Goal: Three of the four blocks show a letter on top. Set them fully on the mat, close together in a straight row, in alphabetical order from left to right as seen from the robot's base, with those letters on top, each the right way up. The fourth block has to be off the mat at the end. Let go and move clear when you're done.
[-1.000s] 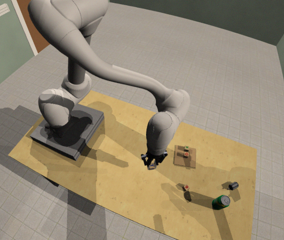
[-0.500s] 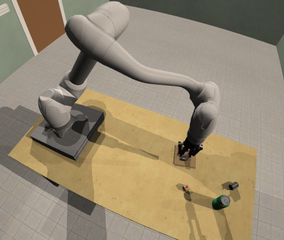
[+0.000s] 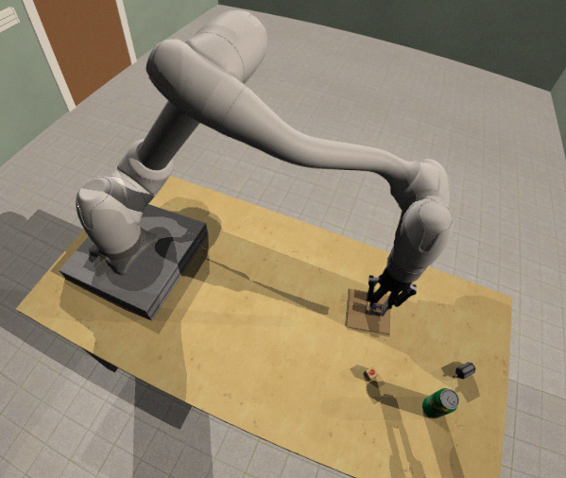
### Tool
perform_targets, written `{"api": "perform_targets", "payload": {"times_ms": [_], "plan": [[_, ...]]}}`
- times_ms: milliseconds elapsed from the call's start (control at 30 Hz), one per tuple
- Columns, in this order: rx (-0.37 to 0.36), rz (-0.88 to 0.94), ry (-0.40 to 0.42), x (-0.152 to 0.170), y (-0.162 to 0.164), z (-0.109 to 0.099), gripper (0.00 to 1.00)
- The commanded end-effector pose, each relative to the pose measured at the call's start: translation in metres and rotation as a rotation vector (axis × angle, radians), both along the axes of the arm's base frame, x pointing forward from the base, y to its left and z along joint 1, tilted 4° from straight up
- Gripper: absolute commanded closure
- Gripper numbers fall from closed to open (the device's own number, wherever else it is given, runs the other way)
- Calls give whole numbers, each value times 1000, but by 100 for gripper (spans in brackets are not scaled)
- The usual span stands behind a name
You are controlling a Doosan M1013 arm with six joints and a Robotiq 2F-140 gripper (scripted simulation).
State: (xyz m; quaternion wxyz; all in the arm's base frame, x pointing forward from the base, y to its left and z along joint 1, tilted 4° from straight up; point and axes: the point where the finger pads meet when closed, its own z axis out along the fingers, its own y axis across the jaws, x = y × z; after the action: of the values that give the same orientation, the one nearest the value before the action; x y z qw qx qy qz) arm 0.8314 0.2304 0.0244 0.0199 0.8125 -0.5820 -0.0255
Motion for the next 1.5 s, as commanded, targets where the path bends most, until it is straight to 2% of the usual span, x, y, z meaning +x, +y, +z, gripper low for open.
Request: {"api": "perform_targets", "payload": {"times_ms": [0,233,467,533,767,933,1467], "plan": [[-4,-1,2,1,3,0,76],[-4,0,2,-2,2,-14,76],[-3,0,2,-4,2,-44,76],[-3,0,2,-4,2,-44,76],[-3,0,2,-6,2,-77,76],[-3,0,2,-7,2,-93,76],[-2,0,1,-7,2,-98,76]]}}
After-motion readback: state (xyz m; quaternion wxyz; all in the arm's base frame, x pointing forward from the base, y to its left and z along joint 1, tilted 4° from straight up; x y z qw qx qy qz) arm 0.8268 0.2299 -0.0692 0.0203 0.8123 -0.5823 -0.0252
